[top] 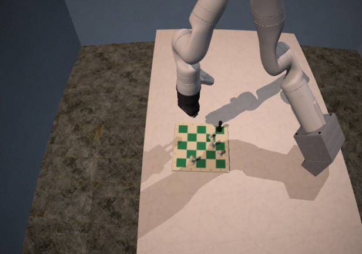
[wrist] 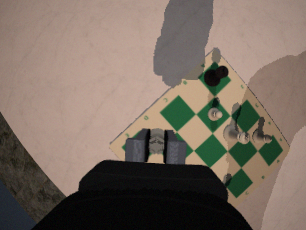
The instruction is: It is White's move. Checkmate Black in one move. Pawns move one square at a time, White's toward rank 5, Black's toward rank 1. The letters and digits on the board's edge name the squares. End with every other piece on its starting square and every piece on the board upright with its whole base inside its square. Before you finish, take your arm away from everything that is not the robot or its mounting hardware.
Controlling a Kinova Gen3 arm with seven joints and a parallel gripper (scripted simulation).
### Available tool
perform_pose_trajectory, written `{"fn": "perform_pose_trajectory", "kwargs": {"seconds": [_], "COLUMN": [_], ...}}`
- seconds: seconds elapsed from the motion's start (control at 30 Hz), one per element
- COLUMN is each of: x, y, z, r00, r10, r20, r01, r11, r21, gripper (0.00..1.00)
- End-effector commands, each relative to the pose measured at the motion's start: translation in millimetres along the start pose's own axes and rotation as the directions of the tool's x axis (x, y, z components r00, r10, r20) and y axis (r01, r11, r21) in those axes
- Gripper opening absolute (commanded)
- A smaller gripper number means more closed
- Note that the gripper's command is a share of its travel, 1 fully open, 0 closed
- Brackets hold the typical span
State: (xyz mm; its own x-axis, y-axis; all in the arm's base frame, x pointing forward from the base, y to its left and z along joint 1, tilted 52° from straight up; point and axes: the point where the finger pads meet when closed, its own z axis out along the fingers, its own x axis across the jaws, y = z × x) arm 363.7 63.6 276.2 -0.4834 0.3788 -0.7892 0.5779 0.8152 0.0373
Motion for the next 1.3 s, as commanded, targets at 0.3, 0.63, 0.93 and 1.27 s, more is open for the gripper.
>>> {"fn": "perform_pose_trajectory", "kwargs": {"seconds": [0.3,0.63,0.93,1.27], "x": [1,1,1,0], "y": [2,2,3,4], "z": [-0.3,25.2,58.3,90.3], "r00": [1.0,1.0,1.0,1.0], "r10": [-0.003,-0.003,-0.003,-0.003], "r20": [-0.004,-0.003,-0.003,-0.003], "r01": [0.003,0.003,0.003,0.003], "r11": [1.0,1.0,1.0,1.0], "r21": [-0.007,-0.01,-0.01,-0.01], "gripper": [0.0,0.0,0.0,0.0]}}
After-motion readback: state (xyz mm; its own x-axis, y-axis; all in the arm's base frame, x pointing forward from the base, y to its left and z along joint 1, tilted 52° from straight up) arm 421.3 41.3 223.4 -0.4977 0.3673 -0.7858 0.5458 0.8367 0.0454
